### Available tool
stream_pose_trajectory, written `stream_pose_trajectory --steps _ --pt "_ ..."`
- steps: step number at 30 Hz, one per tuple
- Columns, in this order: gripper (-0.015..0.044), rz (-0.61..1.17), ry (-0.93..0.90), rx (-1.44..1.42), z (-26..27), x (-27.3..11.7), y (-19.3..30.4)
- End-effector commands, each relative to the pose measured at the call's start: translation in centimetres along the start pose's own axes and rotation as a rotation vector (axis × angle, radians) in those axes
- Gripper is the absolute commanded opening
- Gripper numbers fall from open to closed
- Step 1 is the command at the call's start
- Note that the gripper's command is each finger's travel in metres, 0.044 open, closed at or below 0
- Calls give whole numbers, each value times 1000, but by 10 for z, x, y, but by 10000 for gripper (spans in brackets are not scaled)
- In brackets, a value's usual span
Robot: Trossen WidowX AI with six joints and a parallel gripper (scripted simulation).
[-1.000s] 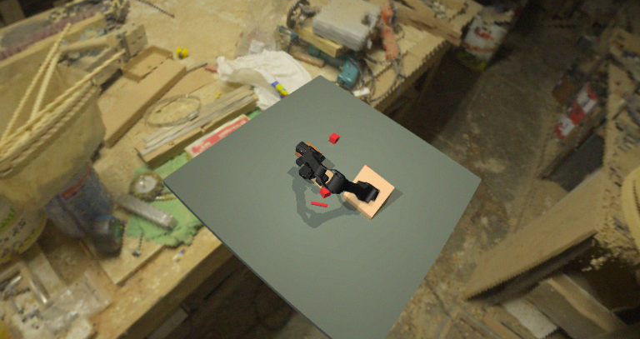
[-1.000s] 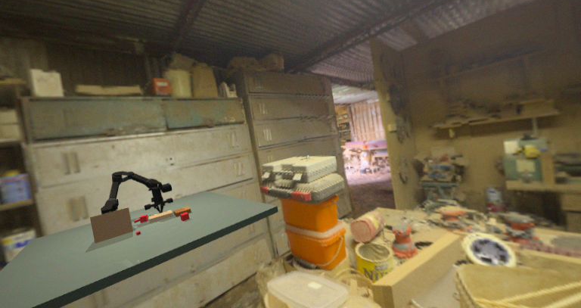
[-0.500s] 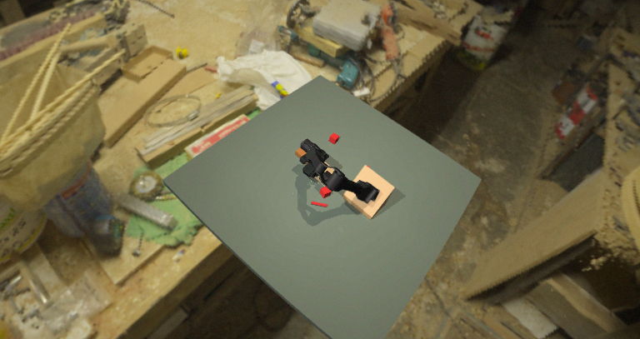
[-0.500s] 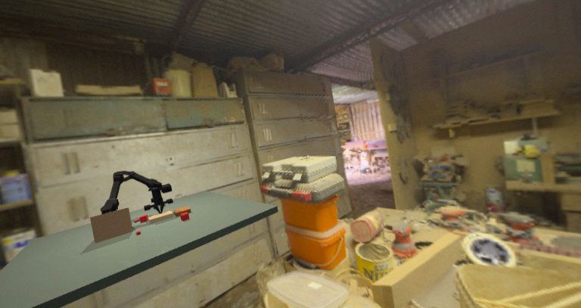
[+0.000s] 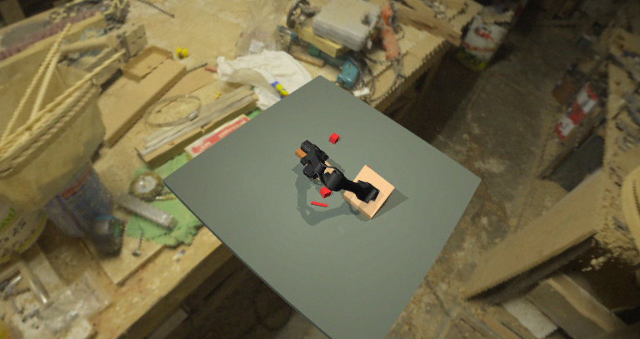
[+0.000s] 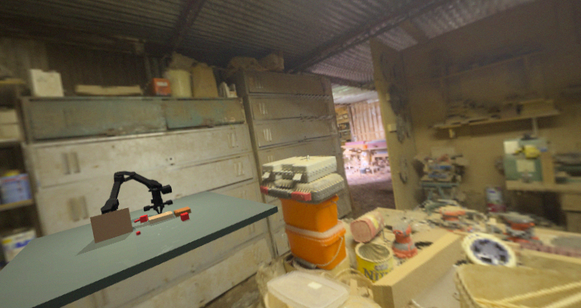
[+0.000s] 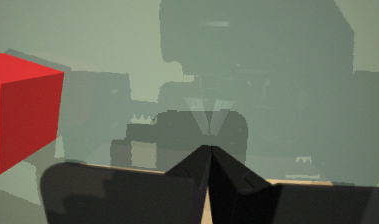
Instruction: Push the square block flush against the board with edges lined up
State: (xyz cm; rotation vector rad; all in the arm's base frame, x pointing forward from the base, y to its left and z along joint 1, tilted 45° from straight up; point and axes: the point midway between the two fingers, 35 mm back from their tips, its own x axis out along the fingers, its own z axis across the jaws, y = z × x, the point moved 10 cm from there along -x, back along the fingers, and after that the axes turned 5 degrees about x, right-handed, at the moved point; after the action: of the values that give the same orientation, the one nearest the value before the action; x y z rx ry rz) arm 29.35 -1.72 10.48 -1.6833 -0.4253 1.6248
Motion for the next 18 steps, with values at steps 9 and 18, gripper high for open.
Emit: stream_pose_trajectory --steps 9,18 --pt "0 3 0 1 -1 0 -21" --pt "0 1 0 1 -1 0 -35"
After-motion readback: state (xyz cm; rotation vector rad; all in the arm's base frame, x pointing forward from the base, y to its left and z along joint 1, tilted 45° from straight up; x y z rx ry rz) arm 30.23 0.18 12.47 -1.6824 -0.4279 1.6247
